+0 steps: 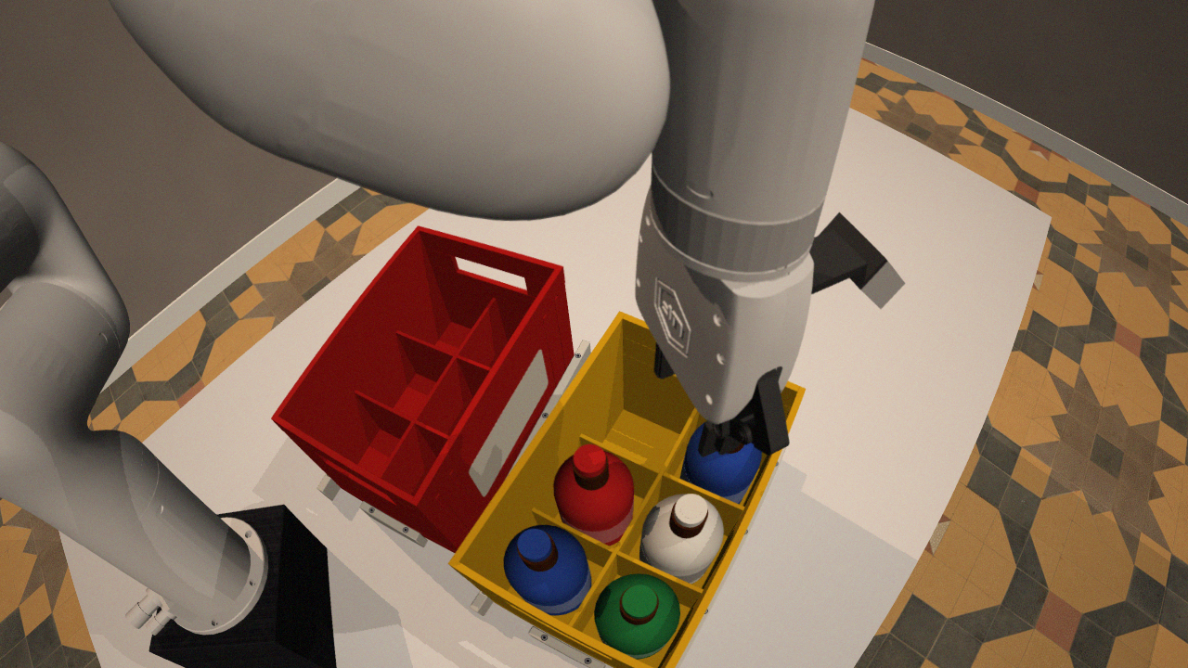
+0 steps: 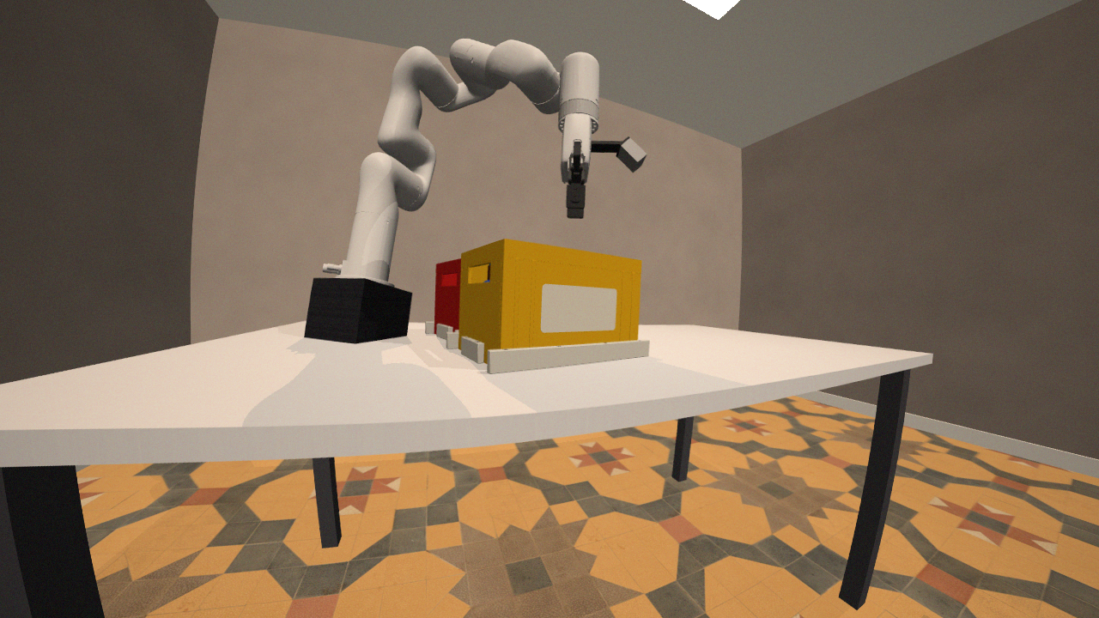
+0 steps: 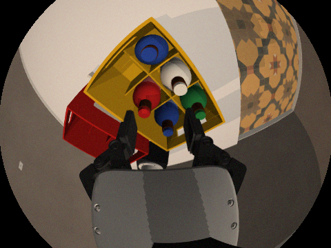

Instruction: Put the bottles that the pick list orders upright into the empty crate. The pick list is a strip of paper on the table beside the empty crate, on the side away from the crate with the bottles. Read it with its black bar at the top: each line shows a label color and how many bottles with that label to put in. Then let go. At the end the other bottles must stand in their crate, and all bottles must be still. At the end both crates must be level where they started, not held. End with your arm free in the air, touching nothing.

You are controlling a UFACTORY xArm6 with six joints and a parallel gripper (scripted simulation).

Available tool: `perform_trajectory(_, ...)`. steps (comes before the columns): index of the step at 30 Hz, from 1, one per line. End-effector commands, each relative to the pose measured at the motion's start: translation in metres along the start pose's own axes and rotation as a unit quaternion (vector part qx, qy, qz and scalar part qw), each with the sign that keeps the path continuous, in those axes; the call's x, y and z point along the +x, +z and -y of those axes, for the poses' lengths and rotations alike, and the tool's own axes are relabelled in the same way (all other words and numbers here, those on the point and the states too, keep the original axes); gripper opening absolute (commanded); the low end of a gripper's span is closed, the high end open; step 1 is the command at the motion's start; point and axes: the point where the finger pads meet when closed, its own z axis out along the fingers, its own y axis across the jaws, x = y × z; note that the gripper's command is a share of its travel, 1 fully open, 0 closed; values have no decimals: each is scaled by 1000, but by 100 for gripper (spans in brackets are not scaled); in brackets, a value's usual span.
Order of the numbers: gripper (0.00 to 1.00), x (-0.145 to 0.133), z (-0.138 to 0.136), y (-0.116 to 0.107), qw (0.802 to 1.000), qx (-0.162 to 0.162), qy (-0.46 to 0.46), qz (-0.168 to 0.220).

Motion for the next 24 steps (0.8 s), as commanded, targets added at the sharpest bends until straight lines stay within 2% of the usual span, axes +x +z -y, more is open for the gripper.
perform_trajectory(1,65,-3,-15,10,998,-3,59,-4)
perform_trajectory(7,65,-11,-37,29,998,-3,59,-4)
perform_trajectory(24,65,-12,-38,35,998,-3,59,-4)
